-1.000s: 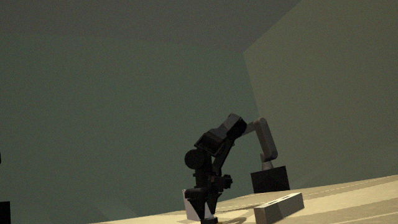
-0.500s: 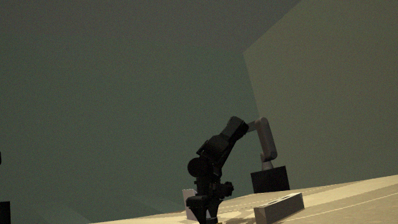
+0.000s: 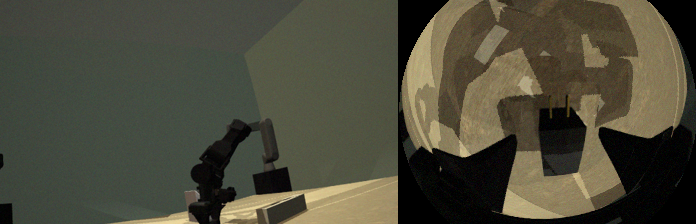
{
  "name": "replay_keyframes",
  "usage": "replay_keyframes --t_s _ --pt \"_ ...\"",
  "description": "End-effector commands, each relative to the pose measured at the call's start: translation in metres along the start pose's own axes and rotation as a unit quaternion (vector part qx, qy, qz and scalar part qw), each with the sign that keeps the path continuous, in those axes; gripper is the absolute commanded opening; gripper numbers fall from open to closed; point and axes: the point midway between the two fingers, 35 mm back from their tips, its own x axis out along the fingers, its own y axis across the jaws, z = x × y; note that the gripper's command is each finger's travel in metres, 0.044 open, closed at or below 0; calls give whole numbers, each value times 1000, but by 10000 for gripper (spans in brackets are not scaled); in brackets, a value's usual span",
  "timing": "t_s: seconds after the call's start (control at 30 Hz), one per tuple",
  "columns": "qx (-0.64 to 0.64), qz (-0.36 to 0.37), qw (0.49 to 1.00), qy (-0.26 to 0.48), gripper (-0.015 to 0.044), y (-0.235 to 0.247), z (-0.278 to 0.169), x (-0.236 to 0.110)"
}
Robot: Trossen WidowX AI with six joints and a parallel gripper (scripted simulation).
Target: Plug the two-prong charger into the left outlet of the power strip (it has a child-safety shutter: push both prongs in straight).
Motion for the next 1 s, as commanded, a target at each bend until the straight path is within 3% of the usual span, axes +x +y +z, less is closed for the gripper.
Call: replay_keyframes --t_s 0.0,0.27,0.5,0.6,0.97 --pt "0 0 1000 0 335 0 0 0" --pt "0 0 1000 0 125 0 0 0" --pt "0 0 1000 0 78 0 0 0" --pt "0 0 1000 0 0 -1 0 -5" --pt "6 2 1000 0 0 3 -10 -53"
